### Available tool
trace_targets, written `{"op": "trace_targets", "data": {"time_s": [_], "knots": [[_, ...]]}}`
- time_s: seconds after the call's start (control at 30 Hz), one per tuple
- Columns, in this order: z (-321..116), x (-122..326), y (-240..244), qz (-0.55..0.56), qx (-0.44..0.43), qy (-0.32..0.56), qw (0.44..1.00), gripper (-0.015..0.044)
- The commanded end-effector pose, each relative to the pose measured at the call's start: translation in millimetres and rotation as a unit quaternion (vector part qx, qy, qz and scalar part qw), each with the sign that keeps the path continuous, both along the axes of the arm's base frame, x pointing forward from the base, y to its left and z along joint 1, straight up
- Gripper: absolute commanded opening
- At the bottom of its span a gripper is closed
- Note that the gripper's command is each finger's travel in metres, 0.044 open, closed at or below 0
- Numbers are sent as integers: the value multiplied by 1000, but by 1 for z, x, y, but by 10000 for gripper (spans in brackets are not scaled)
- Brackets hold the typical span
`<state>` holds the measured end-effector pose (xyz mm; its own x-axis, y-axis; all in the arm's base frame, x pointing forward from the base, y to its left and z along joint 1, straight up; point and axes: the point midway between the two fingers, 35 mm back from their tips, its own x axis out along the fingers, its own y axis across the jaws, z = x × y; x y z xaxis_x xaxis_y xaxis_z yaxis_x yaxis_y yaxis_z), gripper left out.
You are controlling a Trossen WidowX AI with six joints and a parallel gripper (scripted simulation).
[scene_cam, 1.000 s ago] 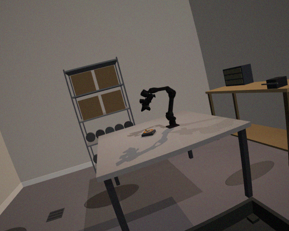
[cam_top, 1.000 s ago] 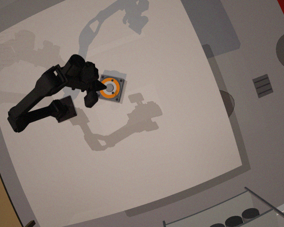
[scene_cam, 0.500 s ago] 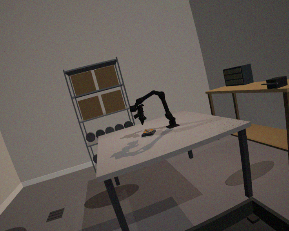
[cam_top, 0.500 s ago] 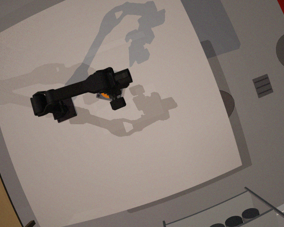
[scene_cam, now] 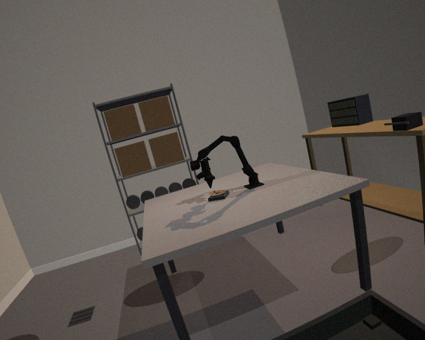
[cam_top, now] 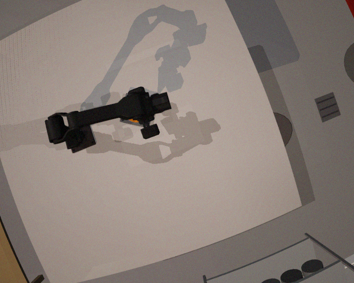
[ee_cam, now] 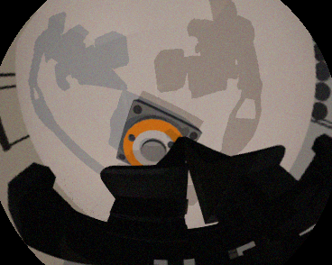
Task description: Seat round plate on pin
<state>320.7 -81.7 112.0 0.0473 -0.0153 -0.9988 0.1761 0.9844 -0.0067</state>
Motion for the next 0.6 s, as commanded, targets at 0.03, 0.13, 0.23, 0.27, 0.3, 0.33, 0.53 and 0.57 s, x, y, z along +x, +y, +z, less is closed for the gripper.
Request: {"op": "trace_targets", "data": {"time_s": [0.03, 0.13, 0.23, 0.27, 0.3, 0.33, 0.53, 0.57], "knots": [[-26, -2, 0, 2, 4, 8, 1000, 0], [-35, -3, 0, 2, 4, 8, 1000, 0], [-35, -3, 0, 2, 4, 8, 1000, 0], [-35, -3, 0, 2, 4, 8, 1000, 0], [-35, -3, 0, 2, 4, 8, 1000, 0], [-35, -4, 0, 2, 4, 8, 1000, 0], [-36, -10, -1, 2, 4, 8, 1000, 0], [-36, -11, -2, 2, 4, 8, 1000, 0]]}}
